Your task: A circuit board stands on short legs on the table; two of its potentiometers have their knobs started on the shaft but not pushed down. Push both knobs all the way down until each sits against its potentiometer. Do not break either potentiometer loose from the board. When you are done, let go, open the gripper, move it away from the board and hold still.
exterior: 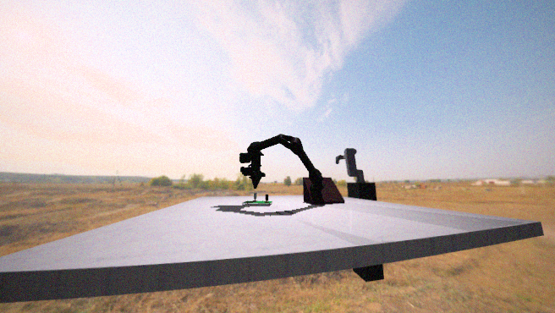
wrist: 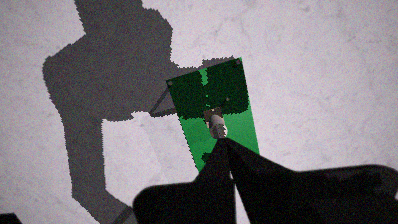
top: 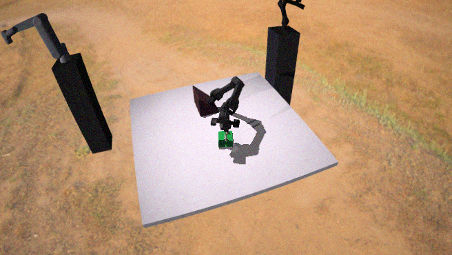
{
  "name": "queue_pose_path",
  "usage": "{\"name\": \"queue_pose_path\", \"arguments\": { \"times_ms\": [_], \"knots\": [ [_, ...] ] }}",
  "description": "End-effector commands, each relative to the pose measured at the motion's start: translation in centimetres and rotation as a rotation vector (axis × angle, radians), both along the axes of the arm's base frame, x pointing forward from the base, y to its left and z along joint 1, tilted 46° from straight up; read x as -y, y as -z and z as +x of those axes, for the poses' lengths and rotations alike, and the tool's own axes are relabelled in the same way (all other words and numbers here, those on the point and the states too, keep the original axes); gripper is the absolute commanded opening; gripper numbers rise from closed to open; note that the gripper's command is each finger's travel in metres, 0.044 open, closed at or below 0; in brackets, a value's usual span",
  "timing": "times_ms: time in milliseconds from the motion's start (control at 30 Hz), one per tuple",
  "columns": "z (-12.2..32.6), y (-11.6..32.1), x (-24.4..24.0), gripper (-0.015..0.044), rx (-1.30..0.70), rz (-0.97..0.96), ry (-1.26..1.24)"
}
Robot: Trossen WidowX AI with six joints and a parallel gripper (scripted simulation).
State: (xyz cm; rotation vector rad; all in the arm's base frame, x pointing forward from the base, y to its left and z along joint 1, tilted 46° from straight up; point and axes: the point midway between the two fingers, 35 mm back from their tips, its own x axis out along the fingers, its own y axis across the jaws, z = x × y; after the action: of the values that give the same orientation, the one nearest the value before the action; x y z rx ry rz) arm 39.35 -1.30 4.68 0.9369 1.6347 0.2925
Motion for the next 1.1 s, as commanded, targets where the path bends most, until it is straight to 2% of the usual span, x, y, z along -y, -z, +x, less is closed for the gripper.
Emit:
{"name": "queue_pose_path", "arguments": {
  "times_ms": [0, 1067],
  "knots": [
    [-0.1, 0.5, -0.6, 0.0000, -0.007, 0.005, -0.001],
    [-0.2, 1.6, -1.7, 0.0000, -0.007, 0.006, -0.001]
  ]
}}
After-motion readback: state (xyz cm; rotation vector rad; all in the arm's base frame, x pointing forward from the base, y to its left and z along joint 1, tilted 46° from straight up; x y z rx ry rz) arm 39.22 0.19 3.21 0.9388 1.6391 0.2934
